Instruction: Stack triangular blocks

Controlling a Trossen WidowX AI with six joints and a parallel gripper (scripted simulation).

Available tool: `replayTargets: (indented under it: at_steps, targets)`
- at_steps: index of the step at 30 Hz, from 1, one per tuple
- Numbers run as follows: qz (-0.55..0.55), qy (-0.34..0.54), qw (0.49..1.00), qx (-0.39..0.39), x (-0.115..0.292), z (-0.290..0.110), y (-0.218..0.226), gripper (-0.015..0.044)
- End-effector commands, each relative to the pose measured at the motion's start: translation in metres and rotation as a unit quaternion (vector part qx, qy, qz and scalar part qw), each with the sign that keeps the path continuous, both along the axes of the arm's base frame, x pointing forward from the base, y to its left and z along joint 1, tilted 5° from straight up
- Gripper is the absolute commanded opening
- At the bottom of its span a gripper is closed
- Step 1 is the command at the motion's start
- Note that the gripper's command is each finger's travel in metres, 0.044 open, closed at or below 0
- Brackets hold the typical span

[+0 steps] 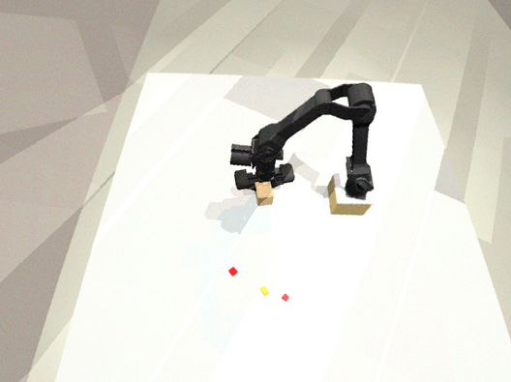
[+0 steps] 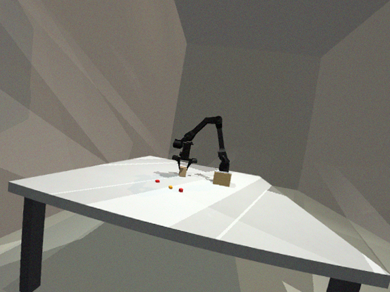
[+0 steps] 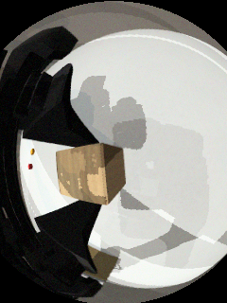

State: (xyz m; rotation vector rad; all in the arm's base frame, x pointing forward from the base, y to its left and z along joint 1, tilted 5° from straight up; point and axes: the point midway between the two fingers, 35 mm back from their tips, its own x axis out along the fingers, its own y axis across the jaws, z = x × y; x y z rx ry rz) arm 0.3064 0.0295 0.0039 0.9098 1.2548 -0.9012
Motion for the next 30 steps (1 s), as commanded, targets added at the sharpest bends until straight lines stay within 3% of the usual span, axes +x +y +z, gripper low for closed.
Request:
replayTargets:
  at_steps: [1,3,20,27,30]
  targets:
    - [0.000,0.000,1.000,0.000,0.000,0.000,0.000,0.0000]
    - [-0.001,0.001,1.000,-0.001,-0.001,-0.001,0.000,0.0000]
    - [0.000,0.000,1.000,0.000,0.000,0.000,0.000,0.0440]
    - [0.000,0.000,1.000,0.000,0.000,0.000,0.000,0.0440]
    - [0.000,0.000,1.000,0.000,0.002,0.022,0.002,0.0440]
